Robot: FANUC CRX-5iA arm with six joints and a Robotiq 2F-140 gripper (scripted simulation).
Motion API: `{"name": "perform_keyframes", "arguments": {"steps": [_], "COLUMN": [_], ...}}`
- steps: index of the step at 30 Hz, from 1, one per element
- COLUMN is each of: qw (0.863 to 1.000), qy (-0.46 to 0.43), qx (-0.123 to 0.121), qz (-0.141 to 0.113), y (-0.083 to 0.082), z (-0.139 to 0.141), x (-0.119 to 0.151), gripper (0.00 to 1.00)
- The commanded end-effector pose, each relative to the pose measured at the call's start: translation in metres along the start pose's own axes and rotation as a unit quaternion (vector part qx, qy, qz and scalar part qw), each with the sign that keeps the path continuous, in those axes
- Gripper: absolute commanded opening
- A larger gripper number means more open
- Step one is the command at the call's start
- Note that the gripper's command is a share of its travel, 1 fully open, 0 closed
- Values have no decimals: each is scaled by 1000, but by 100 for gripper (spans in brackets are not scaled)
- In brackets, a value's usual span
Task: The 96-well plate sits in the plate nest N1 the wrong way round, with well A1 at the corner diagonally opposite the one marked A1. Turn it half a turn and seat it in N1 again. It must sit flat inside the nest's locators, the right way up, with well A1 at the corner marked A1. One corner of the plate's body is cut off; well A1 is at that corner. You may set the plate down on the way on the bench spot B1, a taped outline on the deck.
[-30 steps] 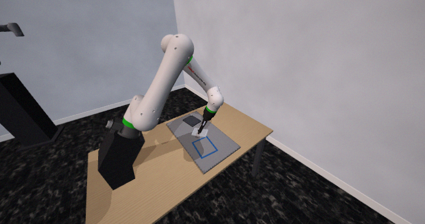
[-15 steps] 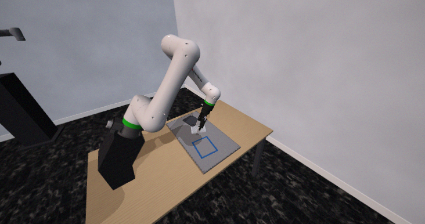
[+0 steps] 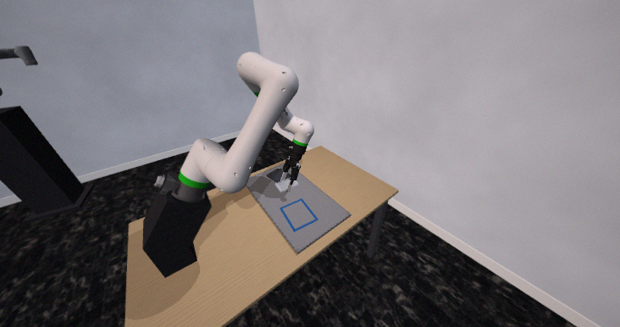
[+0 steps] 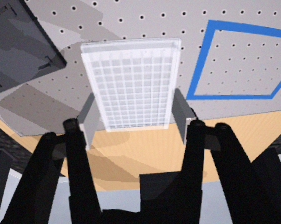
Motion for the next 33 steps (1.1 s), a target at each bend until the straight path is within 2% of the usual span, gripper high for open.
{"name": "perform_keyframes", "arguments": {"steps": [1,33], "qw": [1000,1000], "qy": [0,0], "qx": [1,1], "qz": [1,1], "y": [-1,-10], "z": [-12,-104], "x": [1,13], "gripper": [0,0]}}
Point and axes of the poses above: the point where the finger pads meet when closed, its own y axis out along the fingers, its own z axis across the jaws, x = y × z, the point moved 8 cm from there along -y, back along the fingers, and after that the axes turned 15 degrees about y, right-handed, at the moved point
